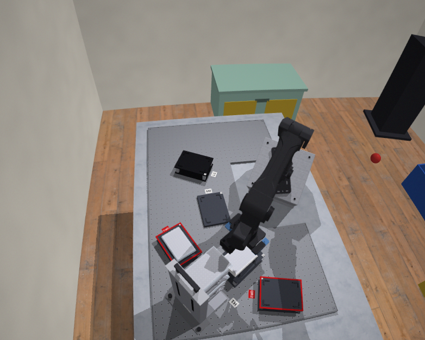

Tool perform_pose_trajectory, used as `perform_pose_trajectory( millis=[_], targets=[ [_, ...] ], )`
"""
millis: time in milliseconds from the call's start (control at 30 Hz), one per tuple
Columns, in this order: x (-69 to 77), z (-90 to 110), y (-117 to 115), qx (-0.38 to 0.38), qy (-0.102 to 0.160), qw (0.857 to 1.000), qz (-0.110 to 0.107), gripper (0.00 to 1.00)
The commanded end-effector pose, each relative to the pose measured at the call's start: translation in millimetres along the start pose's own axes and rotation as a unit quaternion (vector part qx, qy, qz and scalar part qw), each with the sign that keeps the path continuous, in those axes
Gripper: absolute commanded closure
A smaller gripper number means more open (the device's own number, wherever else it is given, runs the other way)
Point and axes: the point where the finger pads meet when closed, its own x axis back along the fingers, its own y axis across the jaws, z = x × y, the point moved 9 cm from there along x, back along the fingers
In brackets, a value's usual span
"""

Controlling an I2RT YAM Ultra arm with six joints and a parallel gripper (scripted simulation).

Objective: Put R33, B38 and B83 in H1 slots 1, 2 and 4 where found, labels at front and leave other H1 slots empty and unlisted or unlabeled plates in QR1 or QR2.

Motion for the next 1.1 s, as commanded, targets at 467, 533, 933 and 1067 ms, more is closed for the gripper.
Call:
perform_pose_trajectory(
  millis=[467, 533, 933, 1067],
  targets=[
    [-50.3, -5, 3, 0.001, -0.014, 1.0, -0.002, 0.0],
    [-57.0, -5, 3, 0.002, -0.014, 1.0, -0.002, 0.0],
    [-53.0, -15, 6, 0.002, -0.046, 0.999, -0.01, 0.0],
    [-53.0, -15, 6, 0.002, -0.046, 0.999, -0.01, 0.0]
  ],
)
